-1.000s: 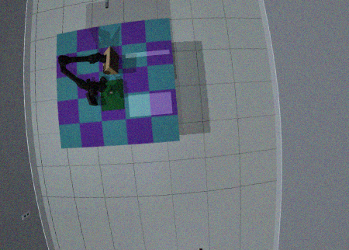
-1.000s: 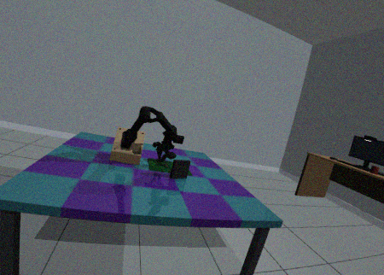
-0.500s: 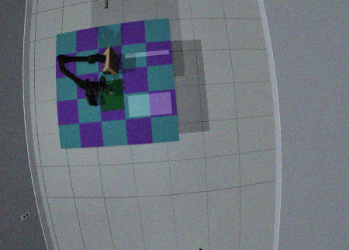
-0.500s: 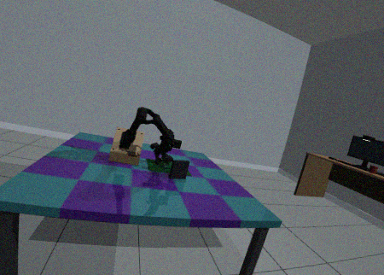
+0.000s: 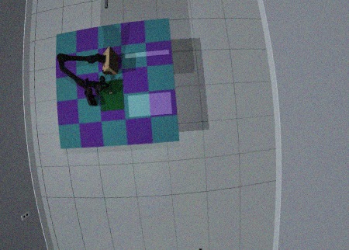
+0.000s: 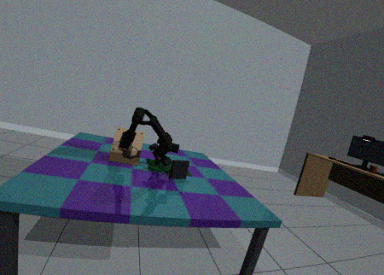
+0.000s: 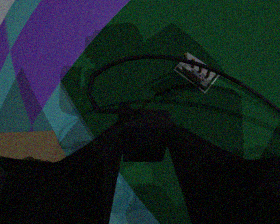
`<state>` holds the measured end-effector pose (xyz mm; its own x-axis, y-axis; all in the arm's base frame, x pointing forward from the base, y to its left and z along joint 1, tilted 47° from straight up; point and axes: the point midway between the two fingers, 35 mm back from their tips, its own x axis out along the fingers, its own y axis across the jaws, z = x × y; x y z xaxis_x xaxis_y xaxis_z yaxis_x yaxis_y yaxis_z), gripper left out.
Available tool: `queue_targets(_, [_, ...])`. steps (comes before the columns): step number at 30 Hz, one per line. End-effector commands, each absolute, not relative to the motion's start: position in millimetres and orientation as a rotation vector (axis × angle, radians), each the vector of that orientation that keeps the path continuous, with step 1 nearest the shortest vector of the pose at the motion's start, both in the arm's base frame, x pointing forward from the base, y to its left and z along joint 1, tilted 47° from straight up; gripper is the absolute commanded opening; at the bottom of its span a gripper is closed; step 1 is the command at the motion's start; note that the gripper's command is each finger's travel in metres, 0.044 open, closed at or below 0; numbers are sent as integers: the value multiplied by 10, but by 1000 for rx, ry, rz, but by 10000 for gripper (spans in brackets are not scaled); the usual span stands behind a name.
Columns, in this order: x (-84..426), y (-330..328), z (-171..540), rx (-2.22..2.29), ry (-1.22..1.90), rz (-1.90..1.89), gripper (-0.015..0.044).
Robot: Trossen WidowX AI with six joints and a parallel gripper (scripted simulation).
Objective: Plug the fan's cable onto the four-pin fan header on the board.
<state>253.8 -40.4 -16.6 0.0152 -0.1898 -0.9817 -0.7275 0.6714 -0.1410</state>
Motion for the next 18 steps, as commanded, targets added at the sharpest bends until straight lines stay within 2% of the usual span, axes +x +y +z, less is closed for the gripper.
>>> queue_targets(1, [2531,-400,-184,-761,1488,535,0])
queue_targets(18, [2546,-418,-192,-692,1288,646,0])
